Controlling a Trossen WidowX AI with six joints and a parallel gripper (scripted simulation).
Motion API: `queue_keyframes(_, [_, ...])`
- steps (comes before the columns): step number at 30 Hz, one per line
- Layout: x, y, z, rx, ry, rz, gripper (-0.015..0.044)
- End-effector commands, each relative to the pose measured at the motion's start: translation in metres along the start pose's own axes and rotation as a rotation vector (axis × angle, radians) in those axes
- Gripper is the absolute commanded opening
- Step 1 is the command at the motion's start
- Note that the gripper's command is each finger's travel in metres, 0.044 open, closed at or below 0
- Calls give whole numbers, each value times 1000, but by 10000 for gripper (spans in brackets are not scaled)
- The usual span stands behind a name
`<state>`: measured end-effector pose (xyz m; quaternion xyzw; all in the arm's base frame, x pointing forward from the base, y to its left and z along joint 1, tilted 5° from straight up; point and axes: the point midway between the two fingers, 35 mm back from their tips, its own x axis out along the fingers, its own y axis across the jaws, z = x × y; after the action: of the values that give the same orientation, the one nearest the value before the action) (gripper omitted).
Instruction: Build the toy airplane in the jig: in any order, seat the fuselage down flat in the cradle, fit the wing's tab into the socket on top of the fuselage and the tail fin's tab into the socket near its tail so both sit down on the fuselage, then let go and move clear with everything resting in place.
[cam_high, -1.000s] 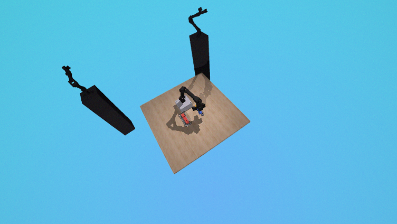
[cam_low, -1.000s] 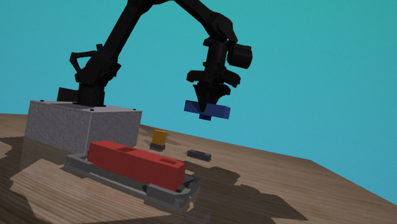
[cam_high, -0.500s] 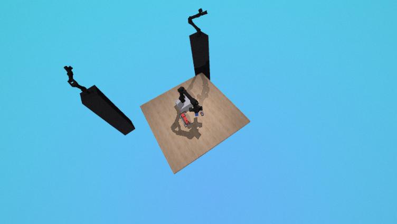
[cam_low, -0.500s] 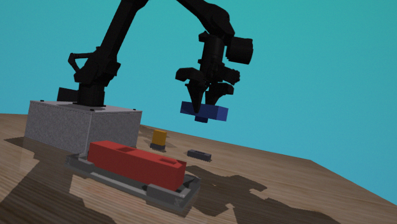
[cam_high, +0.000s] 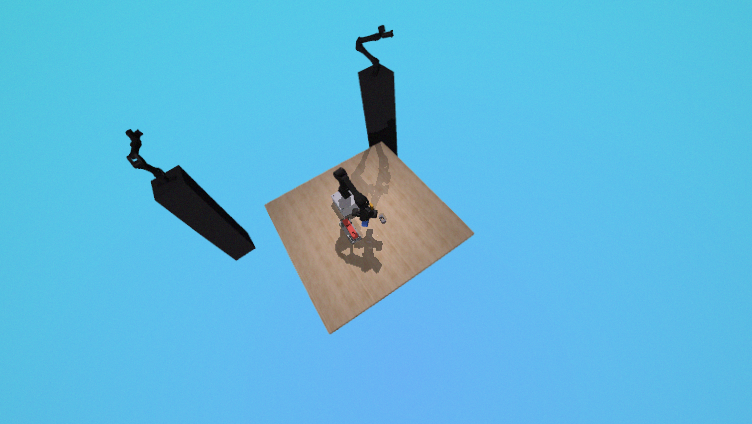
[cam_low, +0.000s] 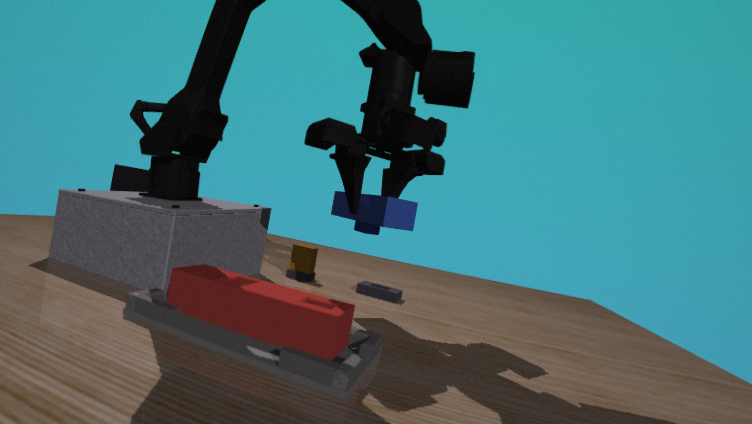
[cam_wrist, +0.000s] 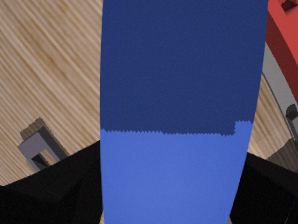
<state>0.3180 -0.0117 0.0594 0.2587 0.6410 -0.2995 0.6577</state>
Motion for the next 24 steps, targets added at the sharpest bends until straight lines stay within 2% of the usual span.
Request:
queue_keyframes(1, [1,-12,6,69,-7,-3,0])
queue_keyframes(24, [13,-84,26,463,-10,-11,0])
